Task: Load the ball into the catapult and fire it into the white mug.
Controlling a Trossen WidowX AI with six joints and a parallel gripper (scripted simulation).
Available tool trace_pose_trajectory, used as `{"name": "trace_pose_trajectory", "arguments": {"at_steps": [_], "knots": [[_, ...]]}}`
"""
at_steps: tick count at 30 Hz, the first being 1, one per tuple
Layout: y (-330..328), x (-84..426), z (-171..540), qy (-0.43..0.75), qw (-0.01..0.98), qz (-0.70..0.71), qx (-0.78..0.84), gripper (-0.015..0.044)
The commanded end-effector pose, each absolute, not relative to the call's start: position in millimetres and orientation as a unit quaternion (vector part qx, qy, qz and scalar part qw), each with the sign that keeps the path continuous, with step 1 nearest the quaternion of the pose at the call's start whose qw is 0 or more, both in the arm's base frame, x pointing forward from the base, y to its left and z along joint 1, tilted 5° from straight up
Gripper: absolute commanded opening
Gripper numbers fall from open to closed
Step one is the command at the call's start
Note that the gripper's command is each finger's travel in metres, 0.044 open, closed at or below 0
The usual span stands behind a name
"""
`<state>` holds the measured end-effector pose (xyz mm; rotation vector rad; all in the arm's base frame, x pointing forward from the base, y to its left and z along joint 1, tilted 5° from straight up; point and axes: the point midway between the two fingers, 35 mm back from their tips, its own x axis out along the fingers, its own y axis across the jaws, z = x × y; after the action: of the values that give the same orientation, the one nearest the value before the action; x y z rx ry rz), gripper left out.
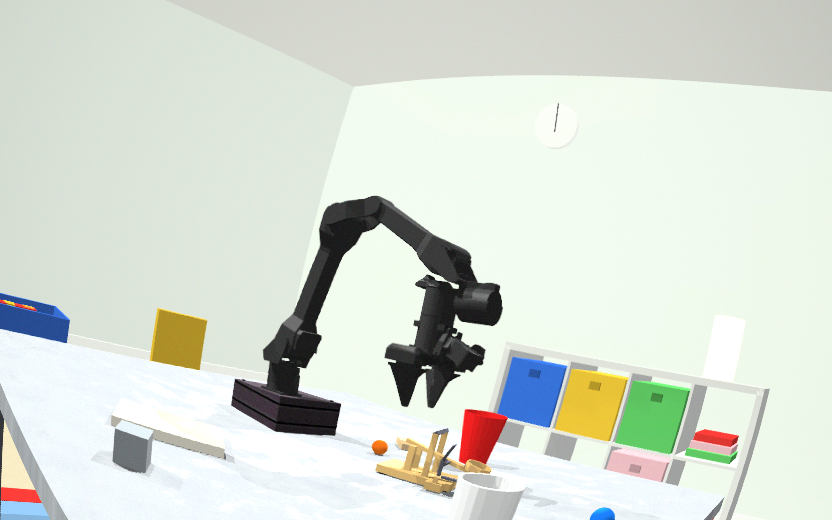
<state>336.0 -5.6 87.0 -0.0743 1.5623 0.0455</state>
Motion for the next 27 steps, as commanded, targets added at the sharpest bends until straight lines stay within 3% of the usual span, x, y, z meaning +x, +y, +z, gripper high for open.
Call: {"name": "trace_pose_trajectory", "arguments": {"at_steps": [1, 27], "knots": [[11, 333, 79, 0.714, 0.695, 0.068, -0.059, 0.044], [20, 327, 11, 0.717, 0.688, 0.088, -0.07, 0.044]]}}
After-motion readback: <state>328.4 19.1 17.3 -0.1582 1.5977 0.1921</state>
